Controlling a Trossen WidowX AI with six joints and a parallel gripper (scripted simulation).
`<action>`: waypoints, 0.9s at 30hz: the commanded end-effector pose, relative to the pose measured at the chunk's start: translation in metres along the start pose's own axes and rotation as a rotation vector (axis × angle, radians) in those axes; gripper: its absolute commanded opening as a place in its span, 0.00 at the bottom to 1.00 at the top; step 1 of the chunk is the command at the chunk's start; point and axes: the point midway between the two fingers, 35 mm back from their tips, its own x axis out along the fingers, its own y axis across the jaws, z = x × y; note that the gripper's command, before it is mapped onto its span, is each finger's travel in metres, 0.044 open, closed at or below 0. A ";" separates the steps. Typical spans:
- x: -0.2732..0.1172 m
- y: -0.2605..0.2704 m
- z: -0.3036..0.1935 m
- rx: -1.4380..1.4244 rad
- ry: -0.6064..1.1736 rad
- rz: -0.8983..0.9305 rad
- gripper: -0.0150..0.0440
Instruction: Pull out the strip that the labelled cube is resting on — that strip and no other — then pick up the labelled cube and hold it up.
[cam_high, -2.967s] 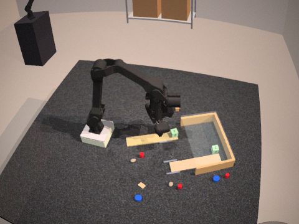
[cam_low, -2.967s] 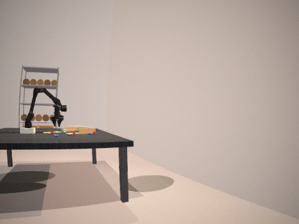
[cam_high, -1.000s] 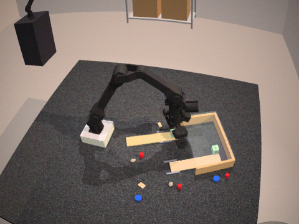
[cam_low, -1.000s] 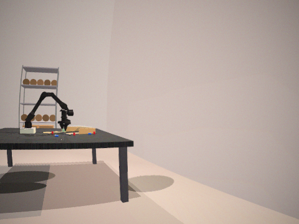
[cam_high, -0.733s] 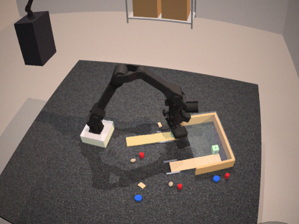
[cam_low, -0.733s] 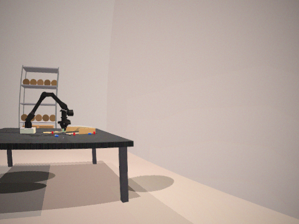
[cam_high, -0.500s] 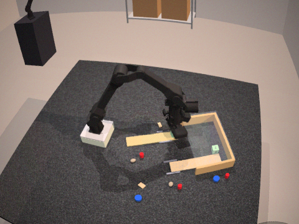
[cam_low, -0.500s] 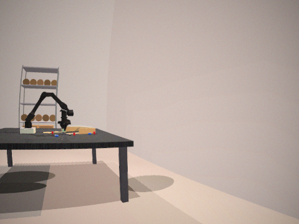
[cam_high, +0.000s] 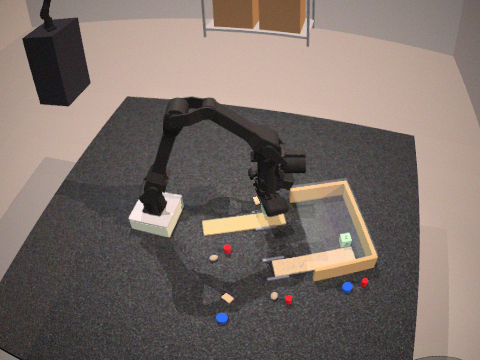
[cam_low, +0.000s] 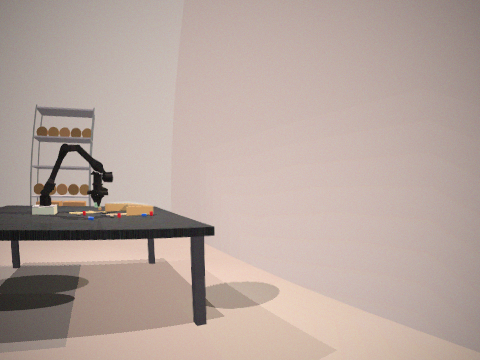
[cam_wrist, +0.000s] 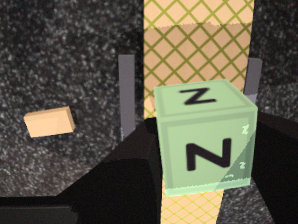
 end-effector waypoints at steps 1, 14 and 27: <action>-0.011 0.005 -0.016 0.004 0.000 -0.001 0.25; -0.013 0.014 -0.043 0.005 0.002 0.000 0.25; -0.049 0.014 -0.042 0.005 0.002 0.000 0.25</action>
